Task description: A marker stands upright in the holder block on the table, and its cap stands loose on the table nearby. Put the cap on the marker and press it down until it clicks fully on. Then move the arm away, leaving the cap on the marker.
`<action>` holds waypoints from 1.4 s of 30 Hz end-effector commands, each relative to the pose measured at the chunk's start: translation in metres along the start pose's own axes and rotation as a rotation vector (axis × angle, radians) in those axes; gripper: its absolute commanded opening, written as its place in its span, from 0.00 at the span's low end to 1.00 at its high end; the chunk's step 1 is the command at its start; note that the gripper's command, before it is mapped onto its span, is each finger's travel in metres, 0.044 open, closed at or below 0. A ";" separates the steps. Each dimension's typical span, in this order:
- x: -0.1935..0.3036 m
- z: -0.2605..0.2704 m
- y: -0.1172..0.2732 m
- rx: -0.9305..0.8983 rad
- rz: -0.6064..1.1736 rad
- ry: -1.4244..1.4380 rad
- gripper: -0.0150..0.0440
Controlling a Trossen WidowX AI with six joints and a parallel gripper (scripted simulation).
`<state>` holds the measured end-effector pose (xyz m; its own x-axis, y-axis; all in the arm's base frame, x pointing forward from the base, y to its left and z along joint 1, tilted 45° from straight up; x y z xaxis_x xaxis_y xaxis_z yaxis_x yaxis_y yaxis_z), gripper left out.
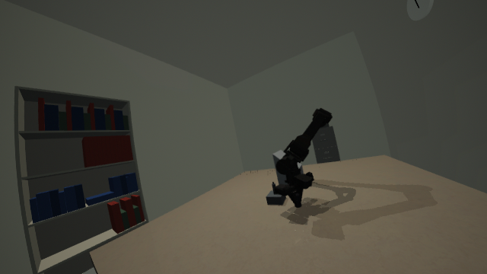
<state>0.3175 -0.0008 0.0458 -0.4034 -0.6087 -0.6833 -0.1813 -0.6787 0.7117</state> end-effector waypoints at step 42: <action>0.044 -0.006 0.082 0.007 0.021 -0.011 0.25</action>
<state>0.2928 -0.0747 0.0773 -0.4174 -0.6143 -0.6696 -0.1797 -0.6665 0.7235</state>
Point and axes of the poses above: the point midway between the two fingers, 35 mm back from their tips, its own y axis back along the fingers, its own z axis across the jaws, x = y × z, the point moved 5 cm from there along y, back along the fingers, and after that the axes turned 11 degrees about y, right-handed, at the moved point
